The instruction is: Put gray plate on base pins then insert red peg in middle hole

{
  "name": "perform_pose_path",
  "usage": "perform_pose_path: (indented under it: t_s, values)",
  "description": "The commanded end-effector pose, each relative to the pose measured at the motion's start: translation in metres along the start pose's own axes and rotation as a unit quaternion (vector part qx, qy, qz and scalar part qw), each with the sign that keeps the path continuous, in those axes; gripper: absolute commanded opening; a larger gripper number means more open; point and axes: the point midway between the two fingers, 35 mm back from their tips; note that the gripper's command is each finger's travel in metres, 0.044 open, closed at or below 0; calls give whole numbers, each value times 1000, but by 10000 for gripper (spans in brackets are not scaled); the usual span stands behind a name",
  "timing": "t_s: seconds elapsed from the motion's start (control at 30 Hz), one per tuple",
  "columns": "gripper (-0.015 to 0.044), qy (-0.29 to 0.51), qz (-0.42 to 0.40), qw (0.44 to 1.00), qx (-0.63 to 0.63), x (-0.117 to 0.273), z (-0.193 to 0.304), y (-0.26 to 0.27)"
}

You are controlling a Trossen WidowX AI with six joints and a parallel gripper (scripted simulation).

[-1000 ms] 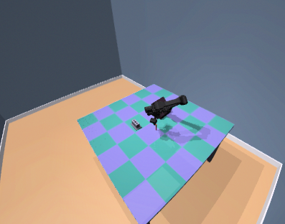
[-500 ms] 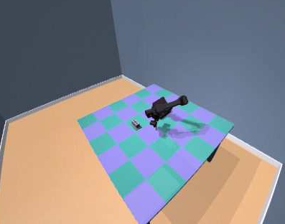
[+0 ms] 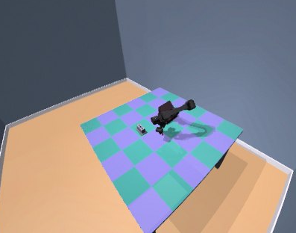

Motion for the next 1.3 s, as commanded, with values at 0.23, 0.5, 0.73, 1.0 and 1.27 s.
perform_pose_path:
  t_s: [0.23,0.5,0.73,1.0,1.27]
  values:
    - [440,3,-2,1000,0,-17,2,0]
    - [282,3,-2,1000,0,-18,3,0]
    - [99,3,-2,1000,0,-18,3,0]
    - [6,3,-2,1000,0,-18,3,0]
    - [0,1,-1,1000,0,-8,1,1]
Point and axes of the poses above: the point midway between the two fingers, 35 mm back from their tips, its own x axis back along the fingers, its own y axis across the jaws, z = x × y, and after that the axes turned 12 degrees about x, right-handed
